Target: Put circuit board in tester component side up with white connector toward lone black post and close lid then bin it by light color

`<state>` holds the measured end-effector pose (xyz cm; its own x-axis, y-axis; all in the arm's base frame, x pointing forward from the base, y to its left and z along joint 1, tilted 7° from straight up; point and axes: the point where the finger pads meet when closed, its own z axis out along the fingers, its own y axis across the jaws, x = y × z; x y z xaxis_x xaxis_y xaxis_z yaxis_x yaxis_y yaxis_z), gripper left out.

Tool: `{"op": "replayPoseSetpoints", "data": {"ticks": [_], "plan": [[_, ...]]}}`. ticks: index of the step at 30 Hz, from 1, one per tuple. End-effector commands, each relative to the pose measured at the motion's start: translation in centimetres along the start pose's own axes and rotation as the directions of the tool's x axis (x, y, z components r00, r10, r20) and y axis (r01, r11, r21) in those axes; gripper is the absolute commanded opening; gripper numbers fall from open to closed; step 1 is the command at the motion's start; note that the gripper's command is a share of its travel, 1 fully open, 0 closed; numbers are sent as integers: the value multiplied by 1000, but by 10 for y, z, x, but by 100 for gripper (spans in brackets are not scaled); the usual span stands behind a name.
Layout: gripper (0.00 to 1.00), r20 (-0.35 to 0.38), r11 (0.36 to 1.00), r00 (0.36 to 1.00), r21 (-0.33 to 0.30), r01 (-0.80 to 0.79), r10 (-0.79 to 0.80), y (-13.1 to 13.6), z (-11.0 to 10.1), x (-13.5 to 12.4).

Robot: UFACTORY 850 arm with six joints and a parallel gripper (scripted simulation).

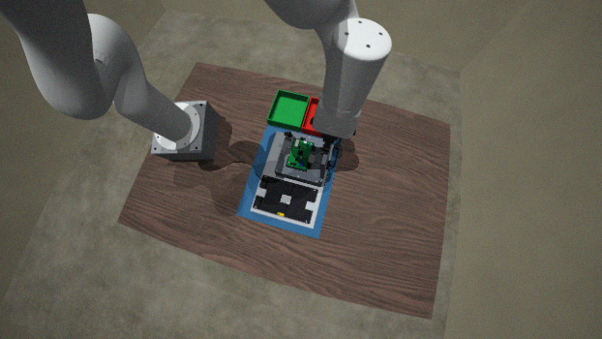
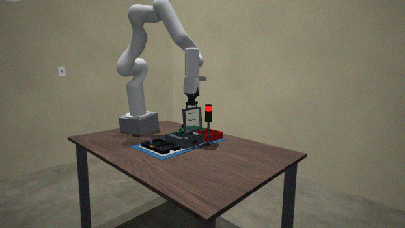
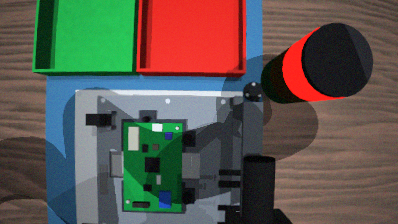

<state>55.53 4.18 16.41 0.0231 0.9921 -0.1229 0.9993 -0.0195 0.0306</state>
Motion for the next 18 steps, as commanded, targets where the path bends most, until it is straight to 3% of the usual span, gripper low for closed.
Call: {"op": "replayPoseSetpoints", "data": {"ticks": [1,18], "plan": [[0,-1,1000,1000,-3,0,0,6,-1,0],[0,-1,1000,1000,-3,0,0,47,-1,0]]}}
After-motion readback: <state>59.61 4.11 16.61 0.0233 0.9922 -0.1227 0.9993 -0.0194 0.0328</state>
